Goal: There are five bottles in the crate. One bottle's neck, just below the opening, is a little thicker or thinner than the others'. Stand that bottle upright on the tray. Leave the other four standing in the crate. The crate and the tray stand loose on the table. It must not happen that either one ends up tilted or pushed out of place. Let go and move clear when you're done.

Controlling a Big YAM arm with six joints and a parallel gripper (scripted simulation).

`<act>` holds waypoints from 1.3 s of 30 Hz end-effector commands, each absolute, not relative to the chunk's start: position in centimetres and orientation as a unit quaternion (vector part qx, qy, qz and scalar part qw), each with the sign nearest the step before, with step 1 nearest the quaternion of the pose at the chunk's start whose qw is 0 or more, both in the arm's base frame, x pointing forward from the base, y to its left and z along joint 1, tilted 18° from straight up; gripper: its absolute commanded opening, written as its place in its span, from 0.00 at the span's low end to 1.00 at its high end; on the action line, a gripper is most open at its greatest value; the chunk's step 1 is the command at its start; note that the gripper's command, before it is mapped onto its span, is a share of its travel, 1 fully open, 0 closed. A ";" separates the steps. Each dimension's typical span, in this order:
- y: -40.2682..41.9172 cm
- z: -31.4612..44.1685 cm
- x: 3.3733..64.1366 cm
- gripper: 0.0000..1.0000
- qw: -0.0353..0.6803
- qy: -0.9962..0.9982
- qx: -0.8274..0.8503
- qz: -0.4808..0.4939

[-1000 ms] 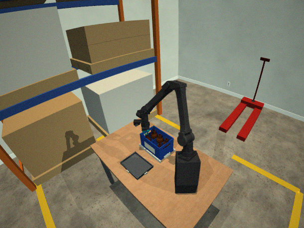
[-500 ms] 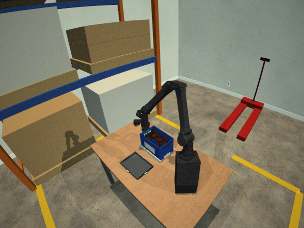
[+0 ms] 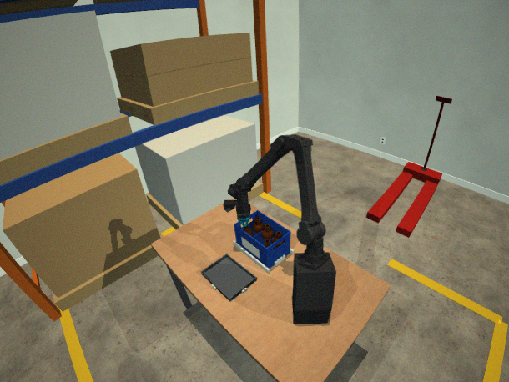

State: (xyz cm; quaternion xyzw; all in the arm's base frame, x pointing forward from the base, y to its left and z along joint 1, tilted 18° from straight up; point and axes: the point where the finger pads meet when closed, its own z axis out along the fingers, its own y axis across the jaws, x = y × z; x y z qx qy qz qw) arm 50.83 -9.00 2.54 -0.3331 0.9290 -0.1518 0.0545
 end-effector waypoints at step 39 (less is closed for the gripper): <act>-9.7 2.7 51.2 0.61 0.062 0.929 -0.332 -0.155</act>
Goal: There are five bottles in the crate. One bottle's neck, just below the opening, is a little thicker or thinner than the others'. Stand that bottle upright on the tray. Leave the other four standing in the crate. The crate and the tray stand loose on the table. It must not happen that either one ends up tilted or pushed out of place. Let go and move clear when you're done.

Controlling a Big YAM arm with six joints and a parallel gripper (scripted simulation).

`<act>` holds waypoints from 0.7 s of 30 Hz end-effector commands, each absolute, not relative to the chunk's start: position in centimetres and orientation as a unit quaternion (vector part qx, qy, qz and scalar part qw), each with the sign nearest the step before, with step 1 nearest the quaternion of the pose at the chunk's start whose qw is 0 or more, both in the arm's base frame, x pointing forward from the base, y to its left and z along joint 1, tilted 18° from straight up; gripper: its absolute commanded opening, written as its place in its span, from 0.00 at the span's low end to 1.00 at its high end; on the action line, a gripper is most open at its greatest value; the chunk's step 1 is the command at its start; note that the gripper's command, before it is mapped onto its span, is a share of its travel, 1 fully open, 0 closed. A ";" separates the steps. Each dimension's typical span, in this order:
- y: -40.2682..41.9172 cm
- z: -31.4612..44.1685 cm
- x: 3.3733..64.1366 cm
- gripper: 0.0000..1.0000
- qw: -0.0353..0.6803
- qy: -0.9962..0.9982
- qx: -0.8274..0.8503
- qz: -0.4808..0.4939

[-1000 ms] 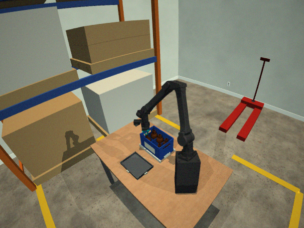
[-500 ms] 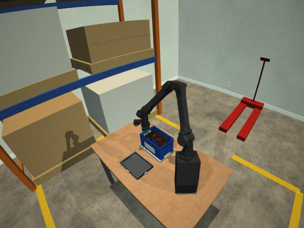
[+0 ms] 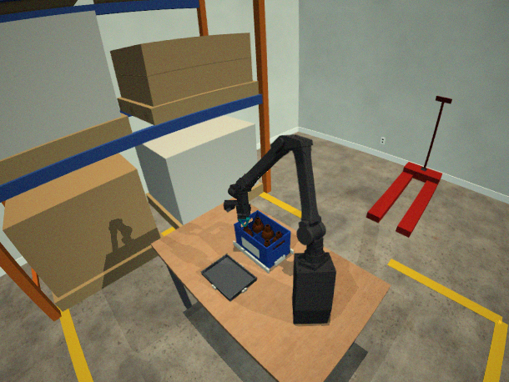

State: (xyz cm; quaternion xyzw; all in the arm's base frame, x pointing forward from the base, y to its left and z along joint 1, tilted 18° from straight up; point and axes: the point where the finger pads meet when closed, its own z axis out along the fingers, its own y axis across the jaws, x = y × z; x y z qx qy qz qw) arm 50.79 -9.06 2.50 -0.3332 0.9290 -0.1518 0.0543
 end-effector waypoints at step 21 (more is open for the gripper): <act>-9.8 2.4 51.1 0.61 0.059 0.929 -0.332 -0.154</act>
